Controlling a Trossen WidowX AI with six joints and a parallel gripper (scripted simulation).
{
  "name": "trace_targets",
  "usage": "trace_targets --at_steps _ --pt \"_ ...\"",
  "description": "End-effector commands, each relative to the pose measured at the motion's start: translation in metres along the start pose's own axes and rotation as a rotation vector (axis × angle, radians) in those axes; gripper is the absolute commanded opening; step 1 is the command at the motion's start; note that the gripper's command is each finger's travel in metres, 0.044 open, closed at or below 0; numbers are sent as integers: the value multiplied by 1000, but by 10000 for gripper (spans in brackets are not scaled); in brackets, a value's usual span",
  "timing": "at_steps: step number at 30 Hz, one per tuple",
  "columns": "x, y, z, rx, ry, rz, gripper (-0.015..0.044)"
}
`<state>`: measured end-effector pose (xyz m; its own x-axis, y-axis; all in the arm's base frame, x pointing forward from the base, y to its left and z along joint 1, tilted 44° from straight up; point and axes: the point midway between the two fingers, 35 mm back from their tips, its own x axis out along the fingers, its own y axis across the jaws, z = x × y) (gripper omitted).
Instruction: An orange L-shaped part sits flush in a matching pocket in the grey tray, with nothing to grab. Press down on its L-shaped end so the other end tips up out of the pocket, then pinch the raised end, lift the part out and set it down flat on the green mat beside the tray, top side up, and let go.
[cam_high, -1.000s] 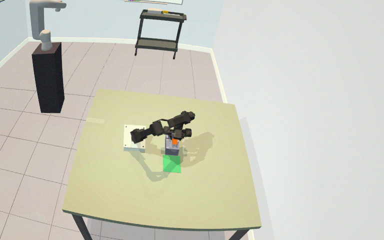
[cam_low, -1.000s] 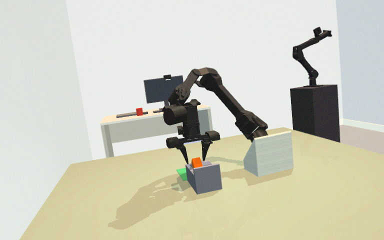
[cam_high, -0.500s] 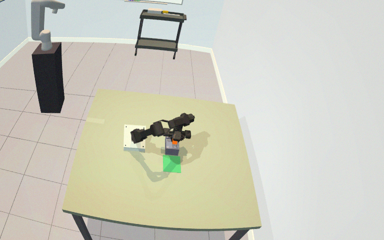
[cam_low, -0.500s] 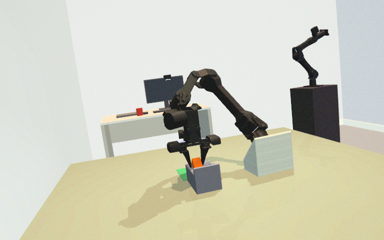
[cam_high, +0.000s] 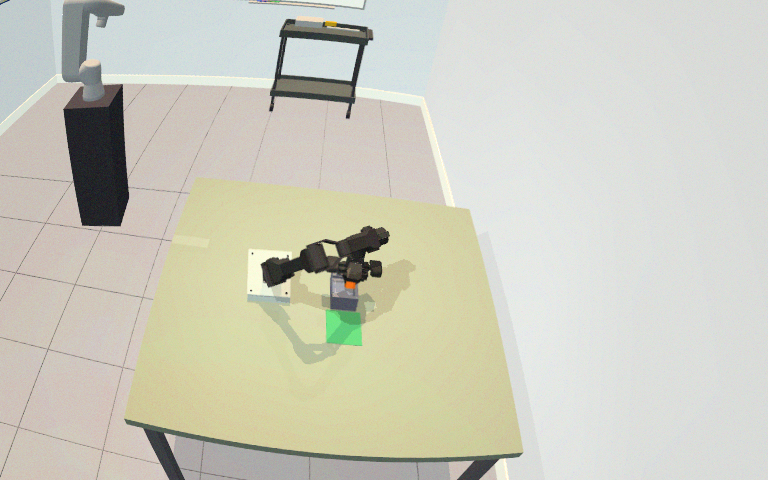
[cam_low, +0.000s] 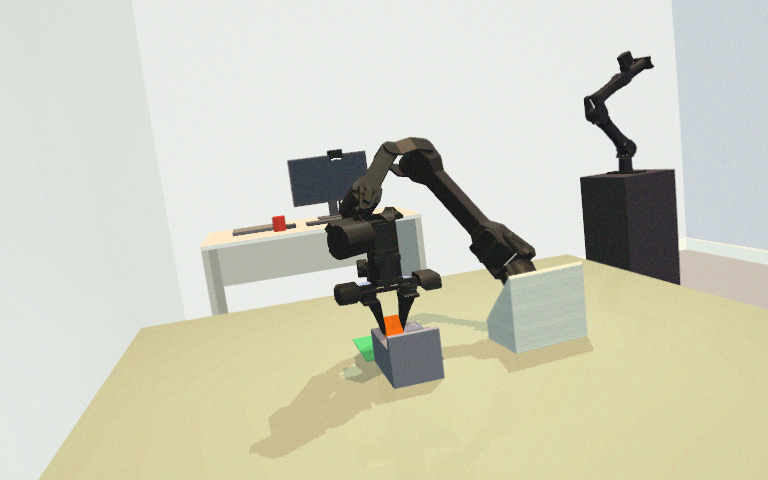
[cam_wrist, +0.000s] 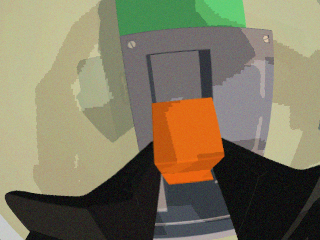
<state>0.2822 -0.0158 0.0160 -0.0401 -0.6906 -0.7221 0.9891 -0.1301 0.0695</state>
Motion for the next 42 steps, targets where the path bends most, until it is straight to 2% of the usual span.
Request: trace_targets --at_steps 1,42 --pt "0 0 0 1 0 0 0" --pt "-59 -1 0 -5 -2 -4 0"
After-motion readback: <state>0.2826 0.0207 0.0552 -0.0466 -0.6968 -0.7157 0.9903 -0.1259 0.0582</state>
